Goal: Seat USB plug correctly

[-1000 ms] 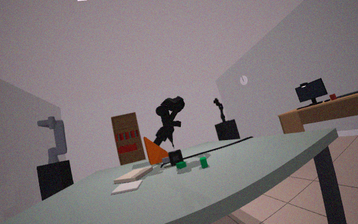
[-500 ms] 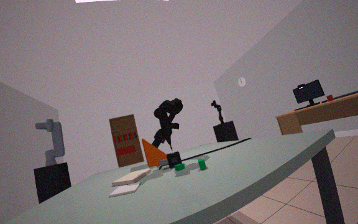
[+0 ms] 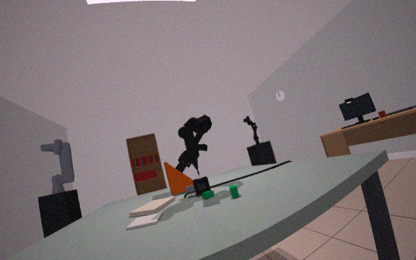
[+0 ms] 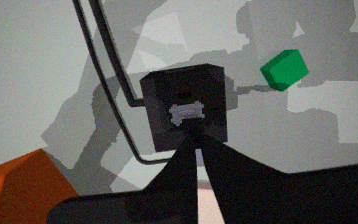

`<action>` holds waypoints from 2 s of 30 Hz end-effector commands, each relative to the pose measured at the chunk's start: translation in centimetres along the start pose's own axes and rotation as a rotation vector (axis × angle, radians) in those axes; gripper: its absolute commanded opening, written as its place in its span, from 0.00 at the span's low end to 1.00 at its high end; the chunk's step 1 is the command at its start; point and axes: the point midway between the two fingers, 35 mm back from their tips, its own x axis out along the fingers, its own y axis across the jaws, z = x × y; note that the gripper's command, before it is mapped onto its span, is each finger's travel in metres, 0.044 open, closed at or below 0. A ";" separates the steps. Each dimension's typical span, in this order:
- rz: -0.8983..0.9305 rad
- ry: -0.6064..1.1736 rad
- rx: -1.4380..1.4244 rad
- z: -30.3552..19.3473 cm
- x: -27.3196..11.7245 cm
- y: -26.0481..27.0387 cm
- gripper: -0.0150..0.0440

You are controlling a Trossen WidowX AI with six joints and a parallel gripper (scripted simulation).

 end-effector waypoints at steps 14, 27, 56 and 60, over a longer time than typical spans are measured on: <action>0.003 -0.004 -0.015 -0.1 0.3 0.1 0.25; 0.003 -0.004 -0.026 -0.2 0.5 0.2 0.25; 0.003 -0.004 -0.036 -0.2 0.8 0.2 0.25; 0.003 -0.004 -0.036 -0.2 0.9 0.2 0.25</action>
